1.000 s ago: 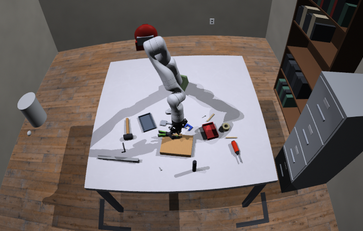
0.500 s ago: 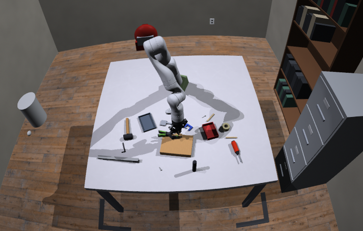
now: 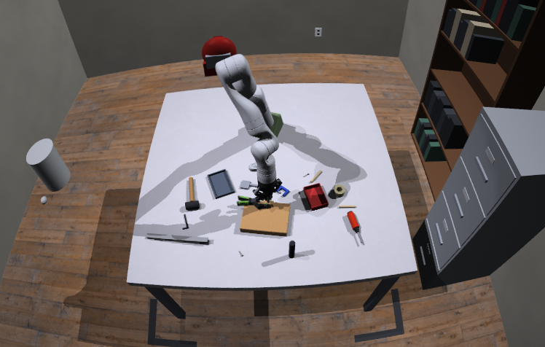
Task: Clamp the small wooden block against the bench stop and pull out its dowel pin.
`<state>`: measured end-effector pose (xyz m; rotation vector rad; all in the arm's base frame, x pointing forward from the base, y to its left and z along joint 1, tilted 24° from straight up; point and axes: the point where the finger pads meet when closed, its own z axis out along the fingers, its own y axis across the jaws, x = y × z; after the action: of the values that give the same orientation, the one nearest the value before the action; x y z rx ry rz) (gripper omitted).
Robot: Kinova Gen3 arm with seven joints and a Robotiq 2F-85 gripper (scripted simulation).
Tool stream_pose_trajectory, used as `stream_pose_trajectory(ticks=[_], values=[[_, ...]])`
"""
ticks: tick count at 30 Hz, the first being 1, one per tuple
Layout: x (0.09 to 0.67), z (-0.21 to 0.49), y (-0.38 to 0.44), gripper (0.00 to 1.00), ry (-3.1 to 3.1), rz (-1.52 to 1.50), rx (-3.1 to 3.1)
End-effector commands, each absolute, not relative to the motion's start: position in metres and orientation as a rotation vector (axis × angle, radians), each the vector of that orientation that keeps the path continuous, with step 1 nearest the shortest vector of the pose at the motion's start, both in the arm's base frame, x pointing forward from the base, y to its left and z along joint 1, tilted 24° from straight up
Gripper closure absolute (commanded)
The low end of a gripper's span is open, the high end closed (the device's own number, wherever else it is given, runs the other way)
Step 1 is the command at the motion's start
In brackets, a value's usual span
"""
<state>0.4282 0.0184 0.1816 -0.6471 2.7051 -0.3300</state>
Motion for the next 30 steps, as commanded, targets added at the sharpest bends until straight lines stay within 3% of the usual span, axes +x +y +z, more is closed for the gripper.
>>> stream_pose_trajectory(ticks=[1,30], values=[[0.4284,0.1822,0.0186,0.90,2.705,-0.328,-0.636],[0.4284,0.1823,0.0186,0.90,2.721,-0.310,-0.537]])
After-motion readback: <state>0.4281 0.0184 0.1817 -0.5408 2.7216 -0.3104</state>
